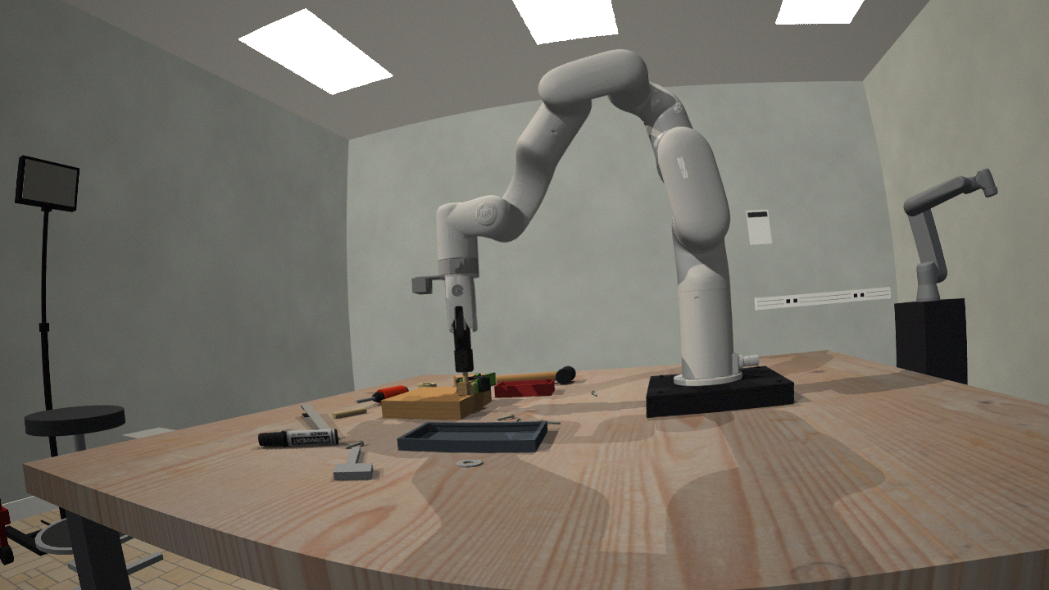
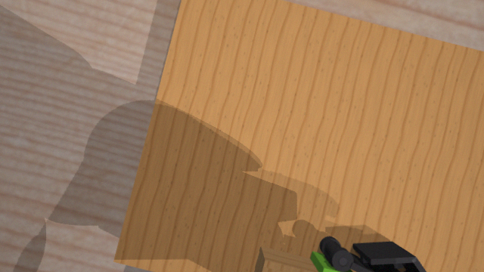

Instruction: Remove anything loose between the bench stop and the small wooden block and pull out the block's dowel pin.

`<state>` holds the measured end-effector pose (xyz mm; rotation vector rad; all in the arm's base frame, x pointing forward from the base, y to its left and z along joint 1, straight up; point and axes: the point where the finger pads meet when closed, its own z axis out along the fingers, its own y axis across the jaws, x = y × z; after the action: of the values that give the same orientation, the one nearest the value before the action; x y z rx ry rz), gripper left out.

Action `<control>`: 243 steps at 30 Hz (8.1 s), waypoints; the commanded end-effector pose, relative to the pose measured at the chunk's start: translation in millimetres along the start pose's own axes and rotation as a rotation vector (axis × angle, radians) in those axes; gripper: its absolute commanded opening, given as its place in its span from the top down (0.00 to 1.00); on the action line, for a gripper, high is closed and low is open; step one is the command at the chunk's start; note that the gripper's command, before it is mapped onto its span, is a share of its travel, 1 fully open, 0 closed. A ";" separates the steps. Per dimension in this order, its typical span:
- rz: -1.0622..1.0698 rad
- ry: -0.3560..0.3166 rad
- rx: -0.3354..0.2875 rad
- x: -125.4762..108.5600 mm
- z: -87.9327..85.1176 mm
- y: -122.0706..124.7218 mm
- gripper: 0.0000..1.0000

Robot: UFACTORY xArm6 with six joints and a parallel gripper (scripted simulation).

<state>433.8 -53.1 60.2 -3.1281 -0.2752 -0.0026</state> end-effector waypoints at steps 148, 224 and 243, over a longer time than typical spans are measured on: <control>-0.056 0.004 0.000 1.4 -2.9 0.4 1.00; 0.043 0.004 0.000 1.4 -3.0 0.4 1.00; 0.047 0.004 0.000 1.4 -3.0 0.4 1.00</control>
<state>433.7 -53.1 61.8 -3.1323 -0.2014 -0.0029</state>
